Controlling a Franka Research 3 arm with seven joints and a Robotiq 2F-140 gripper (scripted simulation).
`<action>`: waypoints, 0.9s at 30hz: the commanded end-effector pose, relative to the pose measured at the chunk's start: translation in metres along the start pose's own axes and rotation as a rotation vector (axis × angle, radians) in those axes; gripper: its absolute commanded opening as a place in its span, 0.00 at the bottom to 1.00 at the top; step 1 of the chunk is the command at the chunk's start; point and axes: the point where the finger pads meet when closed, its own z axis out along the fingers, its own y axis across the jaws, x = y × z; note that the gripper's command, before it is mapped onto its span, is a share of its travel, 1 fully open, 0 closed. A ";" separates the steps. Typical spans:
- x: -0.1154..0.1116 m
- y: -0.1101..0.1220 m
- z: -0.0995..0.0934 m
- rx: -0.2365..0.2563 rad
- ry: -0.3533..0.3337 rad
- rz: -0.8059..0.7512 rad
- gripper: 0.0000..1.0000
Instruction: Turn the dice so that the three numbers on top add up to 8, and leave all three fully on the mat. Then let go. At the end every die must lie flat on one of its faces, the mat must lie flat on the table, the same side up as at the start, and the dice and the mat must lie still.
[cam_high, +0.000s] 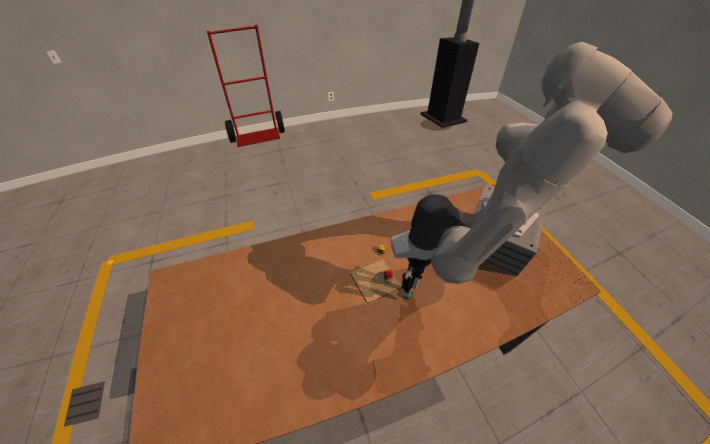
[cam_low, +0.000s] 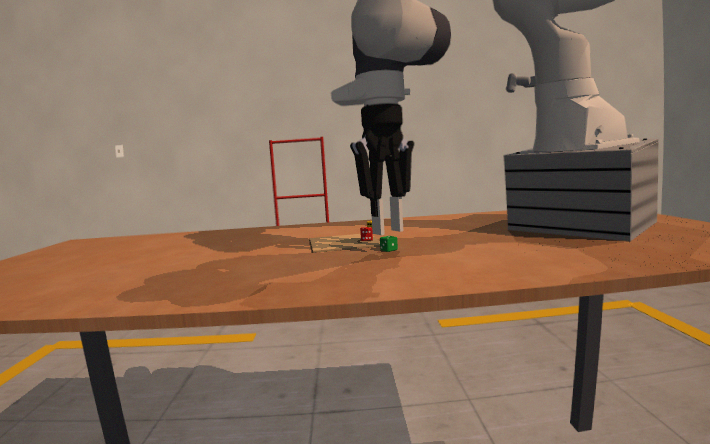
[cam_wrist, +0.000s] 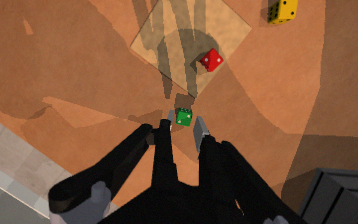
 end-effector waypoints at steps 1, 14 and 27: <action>0.001 0.000 0.000 0.000 0.002 -0.002 0.25; 0.001 0.000 0.001 0.000 0.002 -0.002 0.25; 0.001 0.000 0.014 0.000 0.002 -0.002 0.25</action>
